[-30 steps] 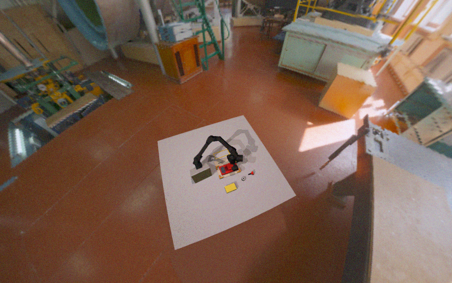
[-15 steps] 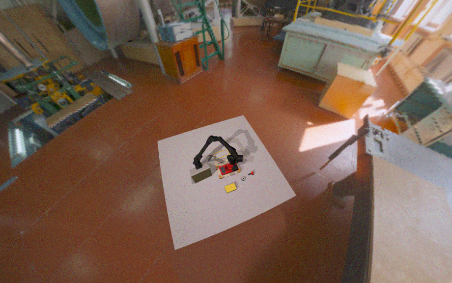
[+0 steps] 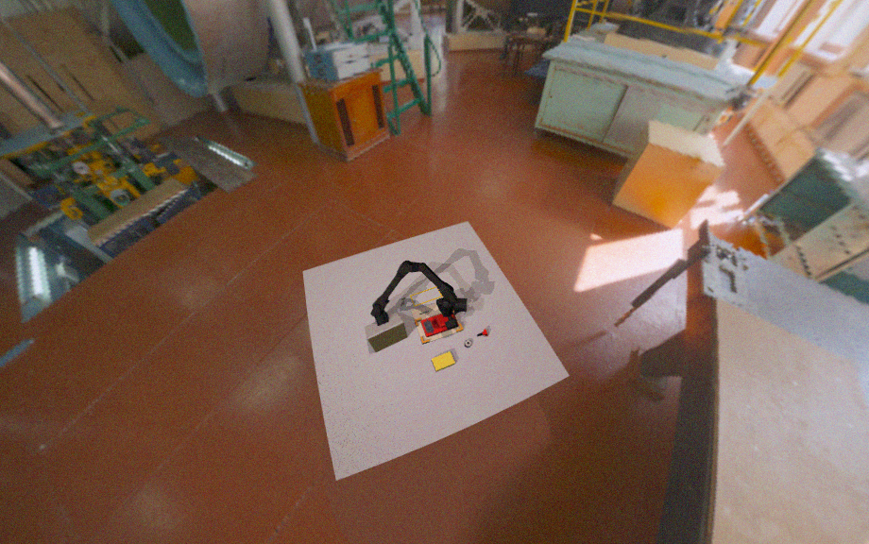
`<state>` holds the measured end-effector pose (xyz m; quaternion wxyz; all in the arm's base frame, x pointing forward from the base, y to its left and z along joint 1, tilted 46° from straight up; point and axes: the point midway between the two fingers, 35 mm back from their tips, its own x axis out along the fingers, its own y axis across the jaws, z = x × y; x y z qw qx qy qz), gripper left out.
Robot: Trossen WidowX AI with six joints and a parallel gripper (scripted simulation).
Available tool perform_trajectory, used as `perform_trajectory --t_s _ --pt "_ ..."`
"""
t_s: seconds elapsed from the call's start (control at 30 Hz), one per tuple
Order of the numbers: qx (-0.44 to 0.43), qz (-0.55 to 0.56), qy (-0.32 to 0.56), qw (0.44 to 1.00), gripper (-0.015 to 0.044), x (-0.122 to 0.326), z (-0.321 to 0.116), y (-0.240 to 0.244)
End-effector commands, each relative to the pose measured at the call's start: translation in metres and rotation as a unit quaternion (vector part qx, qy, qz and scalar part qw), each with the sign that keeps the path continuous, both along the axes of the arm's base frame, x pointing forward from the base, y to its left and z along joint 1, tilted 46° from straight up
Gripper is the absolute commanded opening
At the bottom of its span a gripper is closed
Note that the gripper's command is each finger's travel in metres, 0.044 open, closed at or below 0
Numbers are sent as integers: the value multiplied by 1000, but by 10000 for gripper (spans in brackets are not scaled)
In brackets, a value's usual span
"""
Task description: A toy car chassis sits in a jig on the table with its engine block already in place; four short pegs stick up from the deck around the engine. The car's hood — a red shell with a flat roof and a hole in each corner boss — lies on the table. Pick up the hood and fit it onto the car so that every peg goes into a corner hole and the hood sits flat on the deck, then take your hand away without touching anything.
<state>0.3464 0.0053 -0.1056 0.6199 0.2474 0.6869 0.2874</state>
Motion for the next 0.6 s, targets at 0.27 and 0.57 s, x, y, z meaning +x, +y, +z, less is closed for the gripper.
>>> perform_trajectory --t_s 0.27,0.57 --pt "1 -1 1 1000 0 -1 -3 4" --pt "0 1 0 1000 131 -1 -3 3"
